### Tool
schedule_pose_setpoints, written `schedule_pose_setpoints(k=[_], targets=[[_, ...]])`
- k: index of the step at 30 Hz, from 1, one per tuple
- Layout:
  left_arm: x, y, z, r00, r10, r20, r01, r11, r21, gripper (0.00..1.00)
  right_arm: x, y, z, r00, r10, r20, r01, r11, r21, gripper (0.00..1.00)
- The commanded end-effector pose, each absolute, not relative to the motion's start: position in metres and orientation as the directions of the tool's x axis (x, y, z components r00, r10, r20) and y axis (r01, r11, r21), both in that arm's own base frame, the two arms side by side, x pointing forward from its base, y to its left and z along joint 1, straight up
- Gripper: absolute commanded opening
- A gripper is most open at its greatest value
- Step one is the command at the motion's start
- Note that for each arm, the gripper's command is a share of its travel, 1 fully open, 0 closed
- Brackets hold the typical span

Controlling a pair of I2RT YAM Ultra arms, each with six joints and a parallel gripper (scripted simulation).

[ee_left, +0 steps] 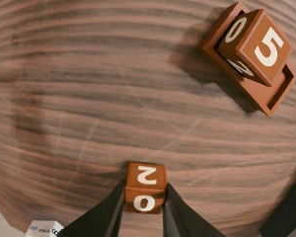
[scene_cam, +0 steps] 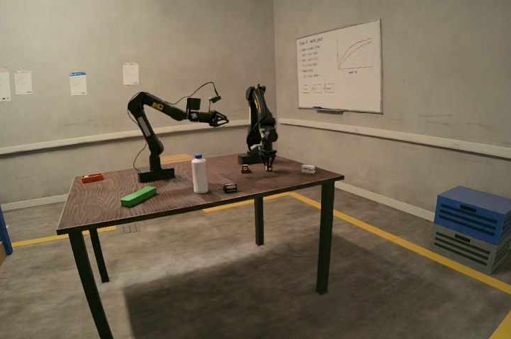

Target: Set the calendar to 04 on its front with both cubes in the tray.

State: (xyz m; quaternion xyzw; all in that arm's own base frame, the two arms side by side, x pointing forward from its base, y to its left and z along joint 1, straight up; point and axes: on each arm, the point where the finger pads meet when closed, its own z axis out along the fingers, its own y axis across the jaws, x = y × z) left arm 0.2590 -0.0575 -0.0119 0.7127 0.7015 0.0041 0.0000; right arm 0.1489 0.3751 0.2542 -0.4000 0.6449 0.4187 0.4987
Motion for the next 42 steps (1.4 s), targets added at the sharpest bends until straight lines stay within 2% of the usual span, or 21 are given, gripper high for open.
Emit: schedule_pose_setpoints(k=[1,12,13,14,15,16,31,35,42], targets=[[0.259,-0.059,-0.018,0.021,1.000,-0.004,1.000,-0.021,0.003,0.26,0.149,0.376,0.267,-0.163,-0.064,-0.985,-0.939,0.316,0.135,1.00],[0.261,-0.060,-0.011,0.021,1.000,-0.005,1.000,-0.020,0.009,0.26,0.149,0.376,0.267,-0.163,-0.064,-0.985,-0.939,0.316,0.135,1.00],[0.261,-0.060,-0.011,0.021,1.000,-0.005,1.000,-0.020,0.009,0.37,0.149,0.376,0.267,-0.163,-0.064,-0.985,-0.939,0.316,0.135,1.00],[0.261,-0.060,-0.011,0.020,1.000,-0.005,1.000,-0.020,0.009,0.43,0.149,0.376,0.267,-0.163,-0.064,-0.985,-0.939,0.316,0.135,1.00],[0.259,-0.059,-0.011,0.020,1.000,-0.005,1.000,-0.020,0.007,0.54,0.149,0.376,0.267,-0.163,-0.064,-0.985,-0.939,0.316,0.135,1.00],[0.256,-0.061,-0.009,0.020,1.000,-0.014,1.000,-0.020,0.008,0.55,0.149,0.376,0.267,-0.163,-0.064,-0.985,-0.939,0.316,0.135,1.00],[0.263,-0.065,0.022,0.022,0.999,-0.026,0.998,-0.020,0.060,0.55,0.149,0.376,0.267,-0.163,-0.064,-0.985,-0.939,0.316,0.135,1.00],[0.262,-0.068,0.036,0.026,0.999,-0.026,0.998,-0.025,0.060,1.00,0.149,0.376,0.267,-0.163,-0.064,-0.985,-0.939,0.316,0.135,1.00],[0.261,-0.064,0.063,0.029,0.999,-0.021,0.999,-0.028,0.043,1.00,0.149,0.376,0.267,-0.163,-0.064,-0.985,-0.939,0.316,0.135,1.00]])
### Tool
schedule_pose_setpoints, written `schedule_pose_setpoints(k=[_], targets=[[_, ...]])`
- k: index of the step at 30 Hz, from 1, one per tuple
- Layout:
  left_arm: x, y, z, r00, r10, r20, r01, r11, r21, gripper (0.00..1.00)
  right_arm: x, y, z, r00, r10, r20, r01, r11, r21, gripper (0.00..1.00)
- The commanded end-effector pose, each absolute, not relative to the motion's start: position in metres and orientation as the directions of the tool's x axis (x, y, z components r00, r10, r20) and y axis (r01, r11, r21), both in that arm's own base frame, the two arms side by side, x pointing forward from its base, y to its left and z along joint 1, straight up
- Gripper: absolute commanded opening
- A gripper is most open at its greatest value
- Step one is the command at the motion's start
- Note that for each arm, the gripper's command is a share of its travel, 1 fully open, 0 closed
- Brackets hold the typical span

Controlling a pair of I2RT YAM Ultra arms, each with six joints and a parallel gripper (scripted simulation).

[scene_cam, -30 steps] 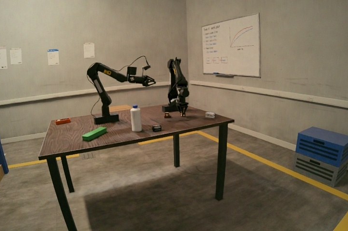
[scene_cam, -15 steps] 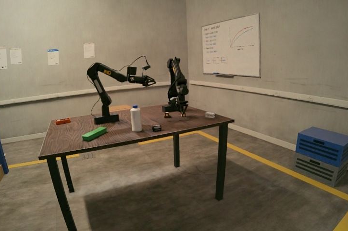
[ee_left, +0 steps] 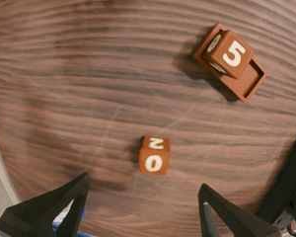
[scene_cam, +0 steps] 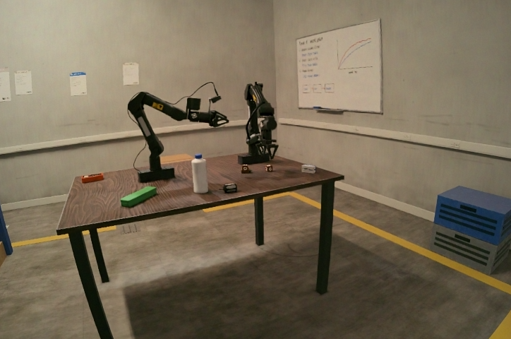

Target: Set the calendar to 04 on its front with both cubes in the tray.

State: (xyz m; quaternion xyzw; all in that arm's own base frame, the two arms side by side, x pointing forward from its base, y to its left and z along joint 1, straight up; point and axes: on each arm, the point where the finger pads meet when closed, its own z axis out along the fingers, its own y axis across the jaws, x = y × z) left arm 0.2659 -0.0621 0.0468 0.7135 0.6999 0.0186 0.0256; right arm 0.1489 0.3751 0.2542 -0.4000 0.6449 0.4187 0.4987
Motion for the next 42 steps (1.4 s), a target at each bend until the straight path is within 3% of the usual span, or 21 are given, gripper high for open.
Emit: schedule_pose_setpoints(k=[1,7,11,16,18,24,42], targets=[[0.261,-0.064,0.063,0.029,0.999,-0.021,0.999,-0.028,0.043,1.00,0.149,0.376,0.267,-0.163,-0.064,-0.985,-0.939,0.316,0.135,1.00],[0.264,-0.059,0.051,0.019,1.000,-0.015,1.000,-0.019,0.014,1.00,0.149,0.376,0.267,-0.163,-0.064,-0.985,-0.939,0.316,0.135,1.00],[0.253,-0.069,0.051,-0.076,0.996,-0.045,0.997,0.074,-0.034,0.55,0.149,0.376,0.267,-0.163,-0.064,-0.985,-0.939,0.316,0.135,1.00],[0.226,-0.096,0.049,-0.289,0.954,-0.074,0.949,0.276,-0.152,0.55,0.149,0.376,0.267,-0.163,-0.064,-0.985,-0.939,0.316,0.135,1.00],[0.226,-0.096,0.049,-0.289,0.954,-0.074,0.949,0.276,-0.152,0.55,0.149,0.376,0.267,-0.163,-0.064,-0.985,-0.939,0.316,0.135,1.00],[0.203,-0.120,0.048,-0.511,0.860,-0.006,0.838,0.496,-0.228,0.55,0.149,0.376,0.267,-0.163,-0.064,-0.985,-0.939,0.316,0.135,1.00],[0.211,-0.164,0.031,-0.873,0.488,0.004,0.488,0.872,-0.031,0.55,0.149,0.376,0.267,-0.163,-0.064,-0.985,-0.939,0.316,0.135,1.00]])
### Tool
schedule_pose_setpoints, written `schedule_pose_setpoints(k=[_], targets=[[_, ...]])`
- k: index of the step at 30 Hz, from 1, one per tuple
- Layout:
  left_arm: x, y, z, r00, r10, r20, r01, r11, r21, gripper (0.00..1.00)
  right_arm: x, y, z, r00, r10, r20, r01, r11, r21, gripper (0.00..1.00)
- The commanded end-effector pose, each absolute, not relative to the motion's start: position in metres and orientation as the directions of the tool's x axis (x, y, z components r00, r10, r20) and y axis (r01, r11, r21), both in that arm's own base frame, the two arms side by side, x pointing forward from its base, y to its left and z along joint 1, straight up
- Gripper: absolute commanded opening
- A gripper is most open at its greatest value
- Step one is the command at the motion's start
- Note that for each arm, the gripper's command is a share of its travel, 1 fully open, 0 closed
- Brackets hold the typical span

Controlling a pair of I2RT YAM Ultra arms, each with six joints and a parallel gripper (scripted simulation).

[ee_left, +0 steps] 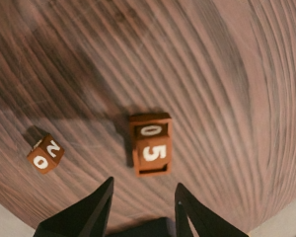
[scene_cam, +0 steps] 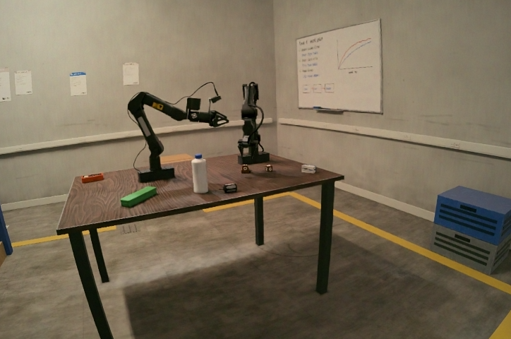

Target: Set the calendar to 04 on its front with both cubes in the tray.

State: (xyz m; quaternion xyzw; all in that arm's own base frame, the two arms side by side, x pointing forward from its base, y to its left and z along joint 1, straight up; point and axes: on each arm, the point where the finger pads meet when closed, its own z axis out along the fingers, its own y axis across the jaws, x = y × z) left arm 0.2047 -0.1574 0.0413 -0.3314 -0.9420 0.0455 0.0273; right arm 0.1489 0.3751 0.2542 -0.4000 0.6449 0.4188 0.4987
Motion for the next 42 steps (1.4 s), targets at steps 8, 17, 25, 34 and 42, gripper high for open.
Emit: schedule_pose_setpoints(k=[8,17,25,34,42], targets=[[0.207,-0.171,0.022,-0.896,0.445,-0.014,0.445,0.896,0.009,0.55,0.149,0.376,0.267,-0.163,-0.064,-0.985,-0.939,0.316,0.135,1.00],[0.207,-0.171,0.018,-0.894,0.448,-0.006,0.448,0.894,-0.001,0.55,0.149,0.376,0.267,-0.163,-0.064,-0.985,-0.939,0.316,0.135,1.00],[0.208,-0.172,0.006,-0.894,0.448,-0.006,0.448,0.894,-0.001,0.55,0.149,0.376,0.267,-0.163,-0.064,-0.985,-0.939,0.316,0.135,1.00],[0.208,-0.172,-0.004,-0.894,0.448,-0.006,0.448,0.894,-0.001,0.55,0.149,0.376,0.267,-0.163,-0.064,-0.985,-0.939,0.316,0.135,1.00],[0.209,-0.173,-0.008,-0.894,0.448,-0.010,0.448,0.894,-0.002,0.47,0.149,0.376,0.267,-0.163,-0.064,-0.985,-0.939,0.316,0.135,1.00]])
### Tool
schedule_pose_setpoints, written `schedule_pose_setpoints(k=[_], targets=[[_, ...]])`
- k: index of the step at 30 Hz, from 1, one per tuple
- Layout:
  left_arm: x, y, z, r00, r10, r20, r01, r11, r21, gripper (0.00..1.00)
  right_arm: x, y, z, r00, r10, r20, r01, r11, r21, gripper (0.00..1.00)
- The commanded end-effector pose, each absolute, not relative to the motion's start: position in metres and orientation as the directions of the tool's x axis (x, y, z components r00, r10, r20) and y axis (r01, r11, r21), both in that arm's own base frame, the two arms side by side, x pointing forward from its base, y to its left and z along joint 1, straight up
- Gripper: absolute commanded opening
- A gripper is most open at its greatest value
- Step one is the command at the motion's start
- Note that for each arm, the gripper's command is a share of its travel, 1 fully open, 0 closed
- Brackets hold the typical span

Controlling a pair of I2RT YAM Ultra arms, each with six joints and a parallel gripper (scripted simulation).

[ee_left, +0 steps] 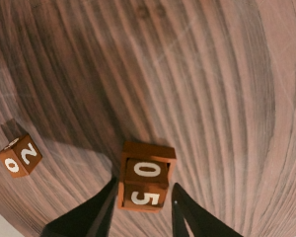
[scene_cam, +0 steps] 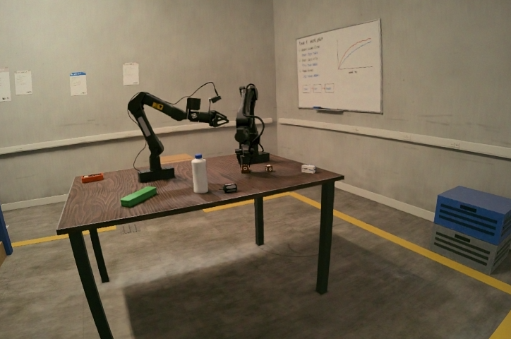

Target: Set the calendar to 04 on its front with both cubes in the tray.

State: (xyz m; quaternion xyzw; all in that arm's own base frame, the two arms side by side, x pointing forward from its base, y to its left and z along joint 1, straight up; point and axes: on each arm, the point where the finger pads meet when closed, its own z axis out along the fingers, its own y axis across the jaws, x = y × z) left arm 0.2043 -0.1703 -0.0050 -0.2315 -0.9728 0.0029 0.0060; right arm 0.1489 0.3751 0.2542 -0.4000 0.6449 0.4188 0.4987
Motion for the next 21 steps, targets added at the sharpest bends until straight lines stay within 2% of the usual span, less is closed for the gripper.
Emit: schedule_pose_setpoints(k=[1,6,7,9,10,20,21], targets=[[0.2091,-0.1727,-0.0077,-0.894,0.448,-0.010,0.448,0.894,-0.002,0.47,0.1485,0.3763,0.2666,-0.163,-0.064,-0.985,-0.939,0.316,0.135,1.00],[0.2091,-0.1727,-0.0077,-0.894,0.448,-0.010,0.448,0.894,-0.002,0.43,0.1485,0.3763,0.2666,-0.163,-0.064,-0.985,-0.939,0.316,0.135,1.00],[0.2091,-0.1727,-0.0077,-0.894,0.448,-0.010,0.448,0.894,-0.002,0.38,0.1485,0.3763,0.2666,-0.163,-0.064,-0.985,-0.939,0.316,0.135,1.00],[0.2091,-0.1727,-0.0077,-0.894,0.448,-0.010,0.448,0.894,-0.002,0.38,0.1485,0.3763,0.2666,-0.163,-0.064,-0.985,-0.939,0.316,0.135,1.00],[0.2067,-0.1734,-0.0062,-0.895,0.447,-0.015,0.447,0.895,-0.004,0.34,0.1485,0.3763,0.2666,-0.163,-0.064,-0.985,-0.939,0.316,0.135,1.00],[0.2087,-0.1728,-0.0039,-0.894,0.448,-0.014,0.448,0.894,-0.003,0.26,0.1485,0.3763,0.2666,-0.163,-0.064,-0.985,-0.939,0.316,0.135,1.00],[0.2087,-0.1728,-0.0039,-0.894,0.448,-0.014,0.448,0.894,-0.003,0.14,0.1485,0.3763,0.2666,-0.163,-0.064,-0.985,-0.939,0.316,0.135,1.00]])
